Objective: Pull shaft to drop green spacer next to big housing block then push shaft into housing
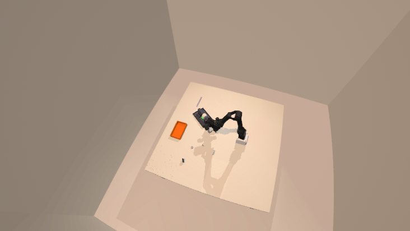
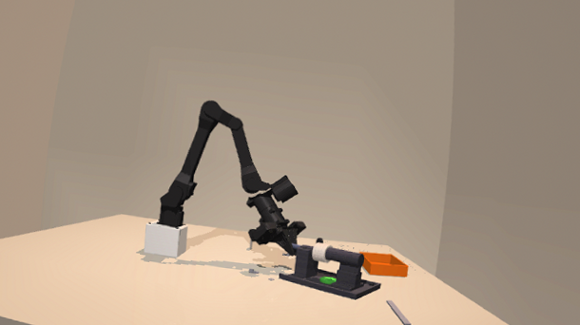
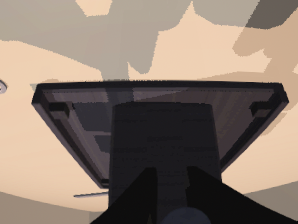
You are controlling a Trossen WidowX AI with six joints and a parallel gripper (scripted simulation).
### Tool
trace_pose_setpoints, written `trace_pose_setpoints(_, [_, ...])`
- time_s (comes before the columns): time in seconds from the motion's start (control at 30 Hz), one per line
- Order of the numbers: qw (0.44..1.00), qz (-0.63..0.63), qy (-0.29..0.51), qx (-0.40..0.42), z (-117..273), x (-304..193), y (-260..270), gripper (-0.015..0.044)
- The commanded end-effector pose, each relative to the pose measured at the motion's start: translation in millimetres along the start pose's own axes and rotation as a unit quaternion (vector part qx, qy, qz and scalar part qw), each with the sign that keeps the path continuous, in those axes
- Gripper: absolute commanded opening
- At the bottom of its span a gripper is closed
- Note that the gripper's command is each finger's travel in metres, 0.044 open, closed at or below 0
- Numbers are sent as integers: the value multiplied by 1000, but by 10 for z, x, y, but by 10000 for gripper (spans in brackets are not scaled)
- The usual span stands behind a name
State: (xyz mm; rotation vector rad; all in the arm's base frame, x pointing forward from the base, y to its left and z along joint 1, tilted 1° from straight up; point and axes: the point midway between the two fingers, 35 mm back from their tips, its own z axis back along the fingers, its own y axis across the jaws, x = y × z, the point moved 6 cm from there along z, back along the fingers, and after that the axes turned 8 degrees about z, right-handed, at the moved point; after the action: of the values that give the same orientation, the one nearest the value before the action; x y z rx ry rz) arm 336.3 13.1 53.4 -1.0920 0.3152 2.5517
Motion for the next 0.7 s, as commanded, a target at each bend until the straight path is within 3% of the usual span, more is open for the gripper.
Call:
trace_pose_setpoints(0.0, [1000,0,3,1,-8,-25,3,0])
trace_pose_setpoints(0.67, [1000,0,3,1,-22,-40,5,0])
